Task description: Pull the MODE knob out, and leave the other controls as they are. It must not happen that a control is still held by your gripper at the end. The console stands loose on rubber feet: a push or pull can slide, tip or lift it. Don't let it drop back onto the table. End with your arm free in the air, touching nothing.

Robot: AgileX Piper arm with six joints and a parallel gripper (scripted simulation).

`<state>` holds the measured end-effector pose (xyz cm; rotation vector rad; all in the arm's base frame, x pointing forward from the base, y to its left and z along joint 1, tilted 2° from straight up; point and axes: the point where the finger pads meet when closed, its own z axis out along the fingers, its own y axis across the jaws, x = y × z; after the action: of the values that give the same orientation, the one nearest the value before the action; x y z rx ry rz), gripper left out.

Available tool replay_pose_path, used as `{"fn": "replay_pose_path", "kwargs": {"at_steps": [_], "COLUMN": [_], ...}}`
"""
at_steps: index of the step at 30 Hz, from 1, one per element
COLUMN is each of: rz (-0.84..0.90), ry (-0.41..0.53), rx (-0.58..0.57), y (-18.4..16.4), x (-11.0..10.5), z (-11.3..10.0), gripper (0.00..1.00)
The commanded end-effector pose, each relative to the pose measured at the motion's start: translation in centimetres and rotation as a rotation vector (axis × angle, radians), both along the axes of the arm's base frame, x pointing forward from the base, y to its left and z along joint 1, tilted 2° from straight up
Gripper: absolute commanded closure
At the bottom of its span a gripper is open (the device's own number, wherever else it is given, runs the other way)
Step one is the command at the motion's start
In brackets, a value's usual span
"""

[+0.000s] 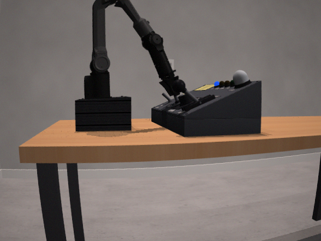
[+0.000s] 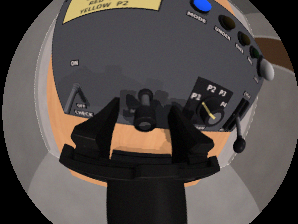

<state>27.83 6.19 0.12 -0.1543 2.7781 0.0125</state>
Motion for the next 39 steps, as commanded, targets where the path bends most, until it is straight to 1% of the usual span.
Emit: {"fn": "replay_pose_path", "kwargs": {"at_steps": [1, 5, 8, 11, 16, 18, 23, 27, 30, 35, 36, 39], "rz": [0.0, 0.0, 0.0, 0.0, 0.0, 0.0, 0.0, 0.0, 0.0, 0.0, 0.0, 0.0], "ry": [-0.002, -0.002, -0.002, -0.002, -0.001, -0.001, -0.001, -0.001, -0.001, -0.001, -0.001, -0.001], "rx": [0.001, 0.0, 0.0, 0.001, 0.001, 0.001, 0.001, 0.001, 0.001, 0.001, 0.001, 0.001], "y": [0.0, 0.0, 0.0, -0.1, -0.2, -0.2, -0.3, -0.3, -0.4, -0.4, -0.4, -0.4], "x": [0.0, -0.1, -0.4, -1.0, -2.3, -2.3, -3.7, -4.4, -4.7, -4.7, -4.7, -4.7], "z": [0.0, 0.3, 1.2, 2.8, 6.4, 6.4, 10.0, 11.9, 12.6, 12.7, 12.7, 12.7], "gripper": [0.06, 0.06, 0.06, 0.06, 0.06, 0.06, 0.06, 0.06, 0.06, 0.06, 0.0, 0.0]}}
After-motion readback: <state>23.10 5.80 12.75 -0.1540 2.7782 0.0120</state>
